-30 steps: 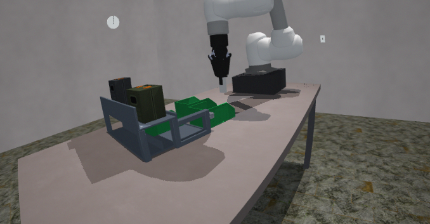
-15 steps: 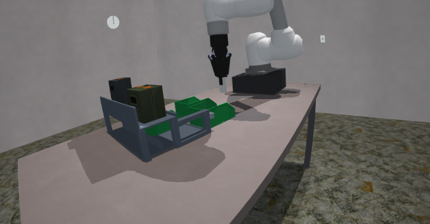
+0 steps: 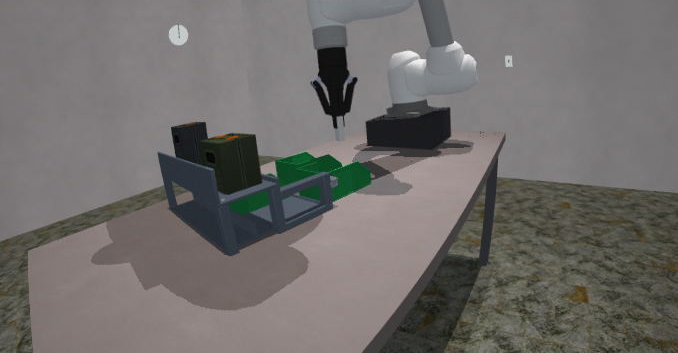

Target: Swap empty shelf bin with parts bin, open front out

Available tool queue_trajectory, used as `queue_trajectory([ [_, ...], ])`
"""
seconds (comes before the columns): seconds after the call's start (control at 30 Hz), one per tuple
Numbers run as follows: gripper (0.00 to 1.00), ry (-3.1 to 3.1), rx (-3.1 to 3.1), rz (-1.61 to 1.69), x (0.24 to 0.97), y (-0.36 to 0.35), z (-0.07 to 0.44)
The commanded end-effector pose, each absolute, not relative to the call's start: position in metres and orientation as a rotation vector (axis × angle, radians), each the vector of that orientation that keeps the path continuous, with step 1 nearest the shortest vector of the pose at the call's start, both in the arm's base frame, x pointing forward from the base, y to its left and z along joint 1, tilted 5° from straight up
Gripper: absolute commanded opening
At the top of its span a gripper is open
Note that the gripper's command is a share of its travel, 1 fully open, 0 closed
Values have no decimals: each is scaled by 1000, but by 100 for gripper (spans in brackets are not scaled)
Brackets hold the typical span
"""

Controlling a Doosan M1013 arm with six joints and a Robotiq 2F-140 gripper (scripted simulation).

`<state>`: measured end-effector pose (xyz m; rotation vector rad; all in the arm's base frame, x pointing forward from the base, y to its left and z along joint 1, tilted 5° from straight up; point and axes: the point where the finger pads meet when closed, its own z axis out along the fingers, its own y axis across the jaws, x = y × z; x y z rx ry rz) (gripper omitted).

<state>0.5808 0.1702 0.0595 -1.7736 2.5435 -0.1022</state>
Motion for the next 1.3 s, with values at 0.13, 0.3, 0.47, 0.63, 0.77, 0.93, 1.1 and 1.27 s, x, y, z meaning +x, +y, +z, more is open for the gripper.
queue_trajectory([
  [0.13,10,2874,-1127,-97,616,155,84],
  [0.3,10,2994,-700,-77,632,146,96],
  [0.47,10,3063,-269,-80,634,145,97],
  [0.63,24,3076,-144,-91,634,145,97],
  [0.77,24,3076,-144,-91,634,145,97],
  [0.93,24,3076,-144,-91,634,145,97],
  [1.1,24,3076,-144,-91,634,145,97],
  [1.27,24,3076,-144,-91,634,145,97],
])
